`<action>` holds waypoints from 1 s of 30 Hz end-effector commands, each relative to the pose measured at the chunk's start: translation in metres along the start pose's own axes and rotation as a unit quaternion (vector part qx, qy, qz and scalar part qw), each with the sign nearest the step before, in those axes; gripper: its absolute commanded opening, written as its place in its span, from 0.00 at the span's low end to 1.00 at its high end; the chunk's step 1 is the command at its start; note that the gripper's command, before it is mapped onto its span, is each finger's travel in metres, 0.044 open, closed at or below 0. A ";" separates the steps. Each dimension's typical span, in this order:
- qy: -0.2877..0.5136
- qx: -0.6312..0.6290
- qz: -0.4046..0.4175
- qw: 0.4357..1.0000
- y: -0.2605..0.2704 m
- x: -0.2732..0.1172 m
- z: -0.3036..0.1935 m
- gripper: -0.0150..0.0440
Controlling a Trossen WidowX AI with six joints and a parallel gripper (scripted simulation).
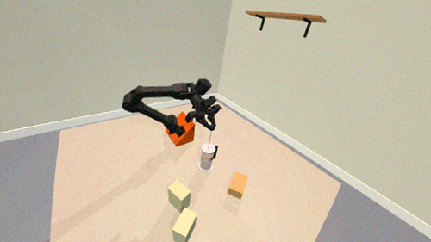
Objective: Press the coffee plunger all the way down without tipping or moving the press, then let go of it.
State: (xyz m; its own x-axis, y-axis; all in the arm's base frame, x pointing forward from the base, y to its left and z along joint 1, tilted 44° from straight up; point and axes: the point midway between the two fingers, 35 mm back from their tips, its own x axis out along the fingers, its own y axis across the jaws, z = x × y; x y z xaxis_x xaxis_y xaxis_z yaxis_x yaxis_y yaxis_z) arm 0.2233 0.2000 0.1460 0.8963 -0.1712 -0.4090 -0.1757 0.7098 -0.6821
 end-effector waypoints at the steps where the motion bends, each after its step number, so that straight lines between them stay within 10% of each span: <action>1: 0.000 -0.002 0.001 1.000 0.000 0.001 -0.001 0.47; 30: 0.004 -0.001 0.003 1.000 0.005 0.030 -0.038 0.47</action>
State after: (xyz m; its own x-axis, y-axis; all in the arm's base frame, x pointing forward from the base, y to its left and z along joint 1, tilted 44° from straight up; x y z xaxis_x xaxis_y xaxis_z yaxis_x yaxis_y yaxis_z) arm 0.2336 0.1866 0.1246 0.9075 -0.1468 -0.3936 -0.1673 0.7332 -0.6591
